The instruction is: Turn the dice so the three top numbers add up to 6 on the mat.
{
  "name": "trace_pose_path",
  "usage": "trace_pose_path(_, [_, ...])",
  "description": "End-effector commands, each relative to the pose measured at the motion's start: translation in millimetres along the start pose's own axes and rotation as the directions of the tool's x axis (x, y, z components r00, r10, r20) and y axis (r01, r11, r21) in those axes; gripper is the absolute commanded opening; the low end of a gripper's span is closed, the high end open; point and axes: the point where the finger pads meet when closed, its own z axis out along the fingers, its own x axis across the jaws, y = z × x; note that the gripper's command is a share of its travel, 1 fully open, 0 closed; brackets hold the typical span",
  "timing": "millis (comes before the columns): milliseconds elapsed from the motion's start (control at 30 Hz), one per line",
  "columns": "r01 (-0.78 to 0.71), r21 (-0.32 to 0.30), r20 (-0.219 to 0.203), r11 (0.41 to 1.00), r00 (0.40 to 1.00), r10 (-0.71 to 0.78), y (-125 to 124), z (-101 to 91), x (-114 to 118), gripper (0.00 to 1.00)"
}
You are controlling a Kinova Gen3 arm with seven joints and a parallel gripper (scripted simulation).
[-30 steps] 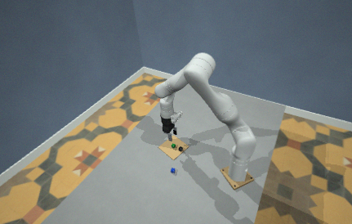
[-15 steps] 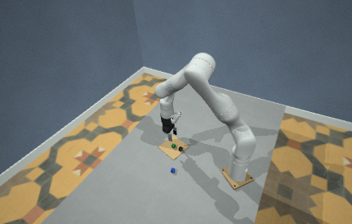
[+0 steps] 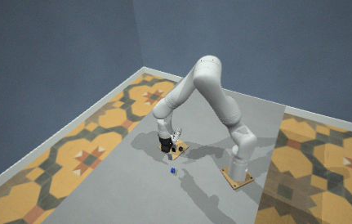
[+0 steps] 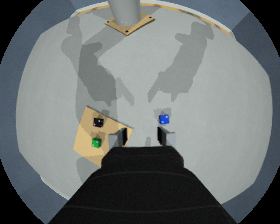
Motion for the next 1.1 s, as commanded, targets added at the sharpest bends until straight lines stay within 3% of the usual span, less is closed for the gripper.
trace_pose_path(0, [0.092, -0.006, -0.005, 0.996, 0.996, -0.092, -14.9, -1.5, 41.6, 1.0])
trace_pose_path(200, [0.11, -0.006, -0.005, 0.994, 0.994, -0.11, -20.1, -0.7, 49.7, 1.0])
trace_pose_path(233, [0.11, -0.006, -0.005, 0.994, 0.994, -0.11, -20.1, -0.7, 49.7, 0.7])
trace_pose_path(1067, [0.11, -0.006, -0.005, 0.994, 0.994, -0.11, -20.1, -0.7, 49.7, 0.7])
